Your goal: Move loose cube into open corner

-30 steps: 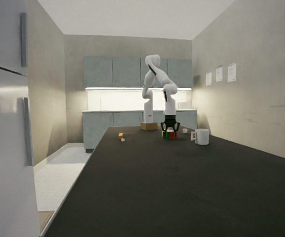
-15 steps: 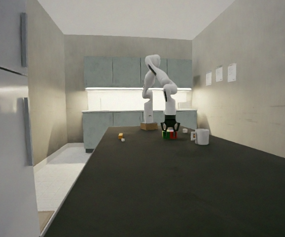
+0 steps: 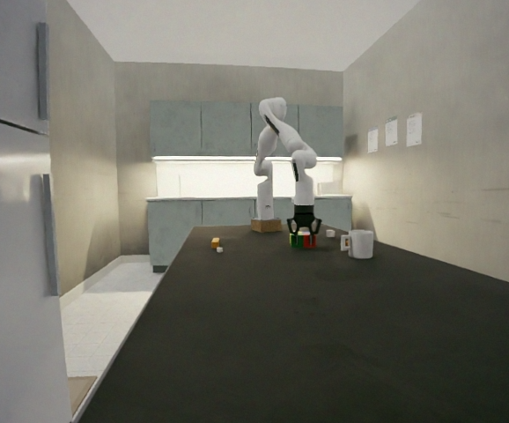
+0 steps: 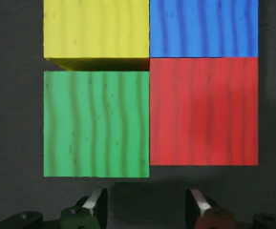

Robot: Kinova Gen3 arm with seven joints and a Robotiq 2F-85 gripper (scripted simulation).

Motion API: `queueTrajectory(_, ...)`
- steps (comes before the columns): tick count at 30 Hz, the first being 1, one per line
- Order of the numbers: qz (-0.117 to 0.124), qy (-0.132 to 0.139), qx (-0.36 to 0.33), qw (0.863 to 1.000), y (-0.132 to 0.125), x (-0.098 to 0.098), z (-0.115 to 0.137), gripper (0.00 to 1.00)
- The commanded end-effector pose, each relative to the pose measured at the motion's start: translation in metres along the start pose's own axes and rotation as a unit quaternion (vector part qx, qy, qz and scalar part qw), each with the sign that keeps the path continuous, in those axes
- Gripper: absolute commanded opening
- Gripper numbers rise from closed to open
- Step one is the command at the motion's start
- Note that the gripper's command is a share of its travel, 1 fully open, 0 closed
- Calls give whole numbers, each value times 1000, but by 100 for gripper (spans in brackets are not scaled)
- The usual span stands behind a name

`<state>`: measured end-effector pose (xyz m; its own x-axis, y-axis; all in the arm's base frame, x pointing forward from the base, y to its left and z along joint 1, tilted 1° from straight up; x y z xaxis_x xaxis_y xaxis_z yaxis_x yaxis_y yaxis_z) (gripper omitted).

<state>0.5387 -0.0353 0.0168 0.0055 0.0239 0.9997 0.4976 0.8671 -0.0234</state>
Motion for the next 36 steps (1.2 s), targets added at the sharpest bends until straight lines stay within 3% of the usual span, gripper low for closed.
queueTrajectory(1,-1,-5,-2,1000,0,2,-2,54)
queueTrajectory(36,-1,-5,-3,1000,-1,2,6,54)
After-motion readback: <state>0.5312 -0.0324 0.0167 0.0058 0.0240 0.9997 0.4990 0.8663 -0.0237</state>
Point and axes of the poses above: the point where the finger pads meet when closed, its own x axis back along the fingers, its own y axis across the jaws, z = x × y, the point moved 5 cm from there along x, back along the fingers, and after that the axes turned 8 degrees about -x, right-handed, at the moved point
